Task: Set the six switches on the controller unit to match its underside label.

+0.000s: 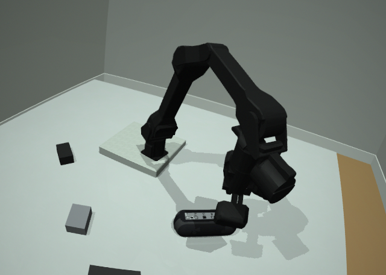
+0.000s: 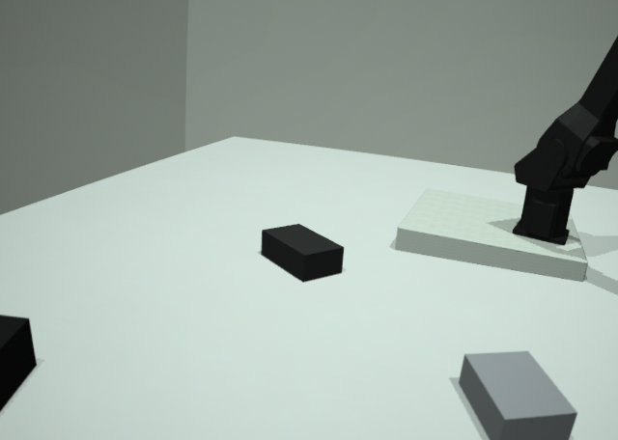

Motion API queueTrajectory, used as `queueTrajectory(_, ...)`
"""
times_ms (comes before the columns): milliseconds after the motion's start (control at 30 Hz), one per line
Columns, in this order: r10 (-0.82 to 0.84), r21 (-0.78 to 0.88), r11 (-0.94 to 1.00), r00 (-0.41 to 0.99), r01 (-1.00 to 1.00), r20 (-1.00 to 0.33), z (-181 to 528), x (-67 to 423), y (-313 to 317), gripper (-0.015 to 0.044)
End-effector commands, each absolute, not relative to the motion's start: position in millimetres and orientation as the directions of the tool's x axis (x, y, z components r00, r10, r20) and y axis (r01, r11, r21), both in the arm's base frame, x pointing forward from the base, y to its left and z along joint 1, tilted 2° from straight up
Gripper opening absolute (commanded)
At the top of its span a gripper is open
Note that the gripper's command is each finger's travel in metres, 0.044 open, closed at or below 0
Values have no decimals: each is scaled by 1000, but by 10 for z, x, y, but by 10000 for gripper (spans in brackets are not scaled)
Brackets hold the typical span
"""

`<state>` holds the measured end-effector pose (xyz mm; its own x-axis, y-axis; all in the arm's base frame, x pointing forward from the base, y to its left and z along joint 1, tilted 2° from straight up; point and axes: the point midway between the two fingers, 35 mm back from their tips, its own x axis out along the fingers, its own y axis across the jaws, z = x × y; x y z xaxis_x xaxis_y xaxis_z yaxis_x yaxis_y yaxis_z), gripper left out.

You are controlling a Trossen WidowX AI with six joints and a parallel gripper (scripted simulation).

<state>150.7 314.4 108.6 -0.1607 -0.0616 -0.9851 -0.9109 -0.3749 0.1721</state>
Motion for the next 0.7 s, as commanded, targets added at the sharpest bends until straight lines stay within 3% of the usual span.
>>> queueTrajectory(0,-42,82,398,-107,-914,-993,1063,1391,3132,440)
queueTrajectory(367,-15,25,870,-76,-493,-997,1049,1316,3154,440)
queueTrajectory(667,8,7,1000,-52,15,-999,1039,1256,3170,440)
